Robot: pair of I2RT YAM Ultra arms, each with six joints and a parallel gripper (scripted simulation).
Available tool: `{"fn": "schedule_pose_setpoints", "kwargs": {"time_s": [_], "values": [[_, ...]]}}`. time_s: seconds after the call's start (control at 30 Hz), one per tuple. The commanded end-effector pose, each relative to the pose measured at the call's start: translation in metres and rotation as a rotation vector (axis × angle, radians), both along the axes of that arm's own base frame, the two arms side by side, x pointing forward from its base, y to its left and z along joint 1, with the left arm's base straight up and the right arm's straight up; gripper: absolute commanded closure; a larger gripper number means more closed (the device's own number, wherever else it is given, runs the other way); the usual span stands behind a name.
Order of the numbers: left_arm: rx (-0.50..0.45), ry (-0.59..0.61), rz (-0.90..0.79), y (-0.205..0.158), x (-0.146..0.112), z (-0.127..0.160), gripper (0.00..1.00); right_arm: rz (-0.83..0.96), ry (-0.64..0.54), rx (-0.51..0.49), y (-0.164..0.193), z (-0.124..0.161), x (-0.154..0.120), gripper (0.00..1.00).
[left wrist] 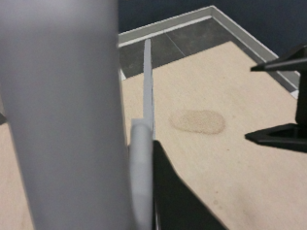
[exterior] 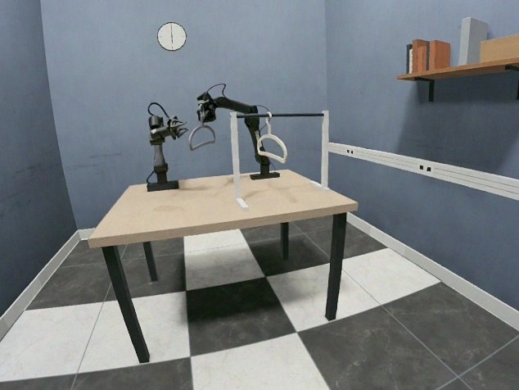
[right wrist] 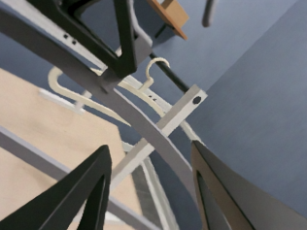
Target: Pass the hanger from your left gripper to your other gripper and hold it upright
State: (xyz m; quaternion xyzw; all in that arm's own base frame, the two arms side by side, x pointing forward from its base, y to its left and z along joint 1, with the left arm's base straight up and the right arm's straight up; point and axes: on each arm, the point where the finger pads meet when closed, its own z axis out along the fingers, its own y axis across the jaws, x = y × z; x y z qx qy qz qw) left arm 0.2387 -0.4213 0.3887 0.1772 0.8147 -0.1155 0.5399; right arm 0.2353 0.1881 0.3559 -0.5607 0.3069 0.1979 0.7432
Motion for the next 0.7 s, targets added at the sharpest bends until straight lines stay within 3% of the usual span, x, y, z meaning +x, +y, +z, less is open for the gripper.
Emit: {"fn": "schedule_pose_setpoints", "kwargs": {"time_s": [0.0, 0.13, 0.2, 0.47, 0.67], "values": [[-0.021, -0.008, 0.004, 0.003, 0.0, 0.008, 0.99, -0.121, -0.163, -0.119, 0.009, 0.006, 0.011, 0.53], [-0.021, -0.008, 0.004, 0.003, 0.0, 0.008, 0.99, -0.144, -0.282, -0.175, 0.017, 0.004, 0.017, 0.53], [-0.021, -0.008, 0.004, 0.003, 0.0, 0.008, 0.99, -0.144, -0.282, -0.175, 0.017, 0.004, 0.017, 0.53], [-0.021, -0.008, 0.004, 0.003, 0.0, 0.008, 0.99, -0.203, -0.565, -0.337, 0.036, -0.004, 0.031, 0.53], [-0.021, -0.008, 0.004, 0.003, 0.0, 0.008, 0.99, -0.195, -0.59, -0.352, 0.043, -0.005, 0.031, 0.53]]}}
